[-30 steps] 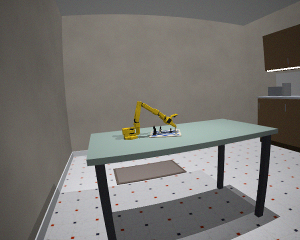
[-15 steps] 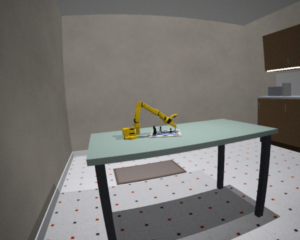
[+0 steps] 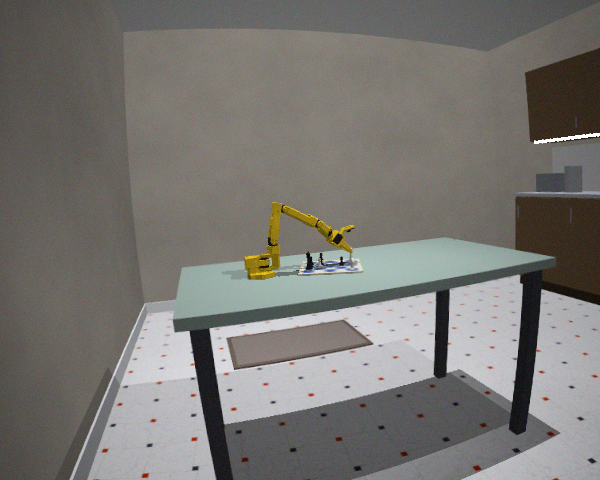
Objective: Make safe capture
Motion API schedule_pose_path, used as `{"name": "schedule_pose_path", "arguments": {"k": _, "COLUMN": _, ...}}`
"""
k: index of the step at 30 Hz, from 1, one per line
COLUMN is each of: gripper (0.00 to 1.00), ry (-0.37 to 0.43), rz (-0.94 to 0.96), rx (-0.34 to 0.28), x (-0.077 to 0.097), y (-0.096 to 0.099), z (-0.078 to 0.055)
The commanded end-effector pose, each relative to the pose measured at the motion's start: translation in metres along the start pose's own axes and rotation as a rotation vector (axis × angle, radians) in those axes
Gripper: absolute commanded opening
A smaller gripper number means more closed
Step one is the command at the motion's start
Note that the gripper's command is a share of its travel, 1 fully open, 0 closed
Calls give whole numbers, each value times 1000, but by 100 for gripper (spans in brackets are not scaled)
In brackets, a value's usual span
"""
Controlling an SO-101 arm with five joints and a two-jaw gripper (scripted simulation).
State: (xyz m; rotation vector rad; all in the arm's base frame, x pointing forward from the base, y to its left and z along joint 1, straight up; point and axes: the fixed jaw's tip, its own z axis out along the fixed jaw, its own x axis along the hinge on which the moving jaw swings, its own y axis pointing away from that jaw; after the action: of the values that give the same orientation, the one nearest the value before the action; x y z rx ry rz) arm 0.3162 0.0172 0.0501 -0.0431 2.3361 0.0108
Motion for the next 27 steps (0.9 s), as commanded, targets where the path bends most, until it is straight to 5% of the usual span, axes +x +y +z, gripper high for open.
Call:
{"name": "schedule_pose_path", "arguments": {"k": 1, "gripper": 12, "ry": -13, "rz": 16, "rx": 4, "x": -11, "y": -2, "z": -9}}
{"name": "schedule_pose_path", "arguments": {"k": 27, "gripper": 12, "ry": -13, "rz": 16, "rx": 4, "x": -40, "y": -2, "z": -38}}
